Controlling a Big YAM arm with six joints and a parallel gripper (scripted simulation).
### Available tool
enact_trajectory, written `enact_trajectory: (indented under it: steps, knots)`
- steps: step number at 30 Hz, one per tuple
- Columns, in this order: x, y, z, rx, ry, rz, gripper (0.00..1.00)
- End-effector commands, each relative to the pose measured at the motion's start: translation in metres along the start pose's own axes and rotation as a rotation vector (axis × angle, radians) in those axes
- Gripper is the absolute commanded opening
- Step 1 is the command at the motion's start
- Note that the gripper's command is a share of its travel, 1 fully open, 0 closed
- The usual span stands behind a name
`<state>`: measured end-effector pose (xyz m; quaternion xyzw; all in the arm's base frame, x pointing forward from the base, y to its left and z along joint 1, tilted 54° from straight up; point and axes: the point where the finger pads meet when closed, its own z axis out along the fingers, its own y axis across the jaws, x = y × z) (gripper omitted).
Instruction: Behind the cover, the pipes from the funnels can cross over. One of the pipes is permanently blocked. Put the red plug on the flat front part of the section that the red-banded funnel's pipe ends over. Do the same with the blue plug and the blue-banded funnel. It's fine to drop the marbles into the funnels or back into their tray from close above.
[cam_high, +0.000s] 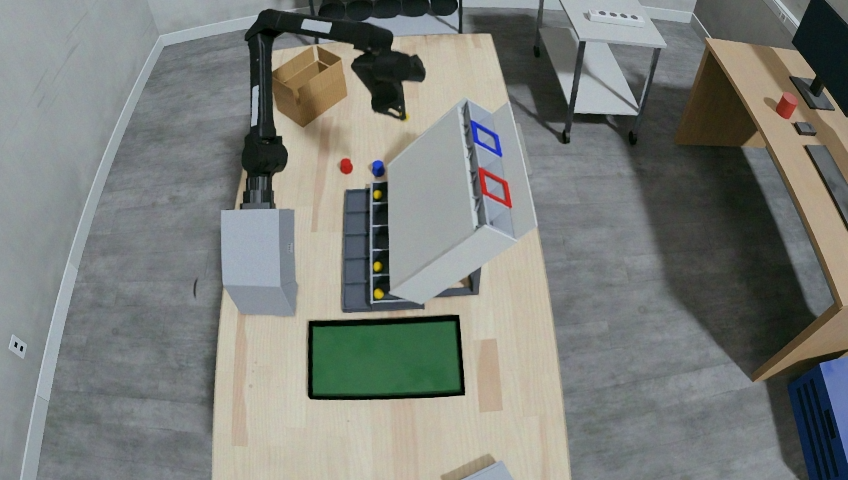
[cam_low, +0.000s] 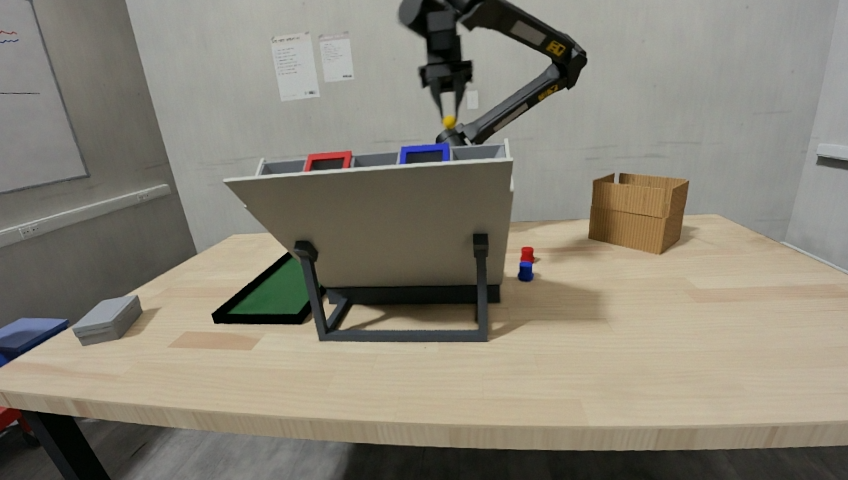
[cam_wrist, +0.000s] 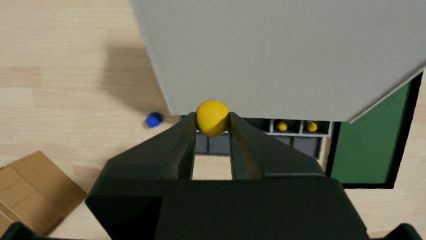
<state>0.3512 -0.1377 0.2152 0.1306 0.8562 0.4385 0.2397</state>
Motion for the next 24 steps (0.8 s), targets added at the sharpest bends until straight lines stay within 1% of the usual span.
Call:
enact_trajectory:
  steps: [1, 17, 24]
  knots:
    - [-0.030, 0.026, -0.015, 0.029, -0.038, 0.006, 0.00]
    - [-0.036, 0.041, -0.019, 0.033, -0.044, 0.009, 0.00]
    - [-0.036, 0.041, -0.019, 0.033, -0.045, 0.009, 0.00]
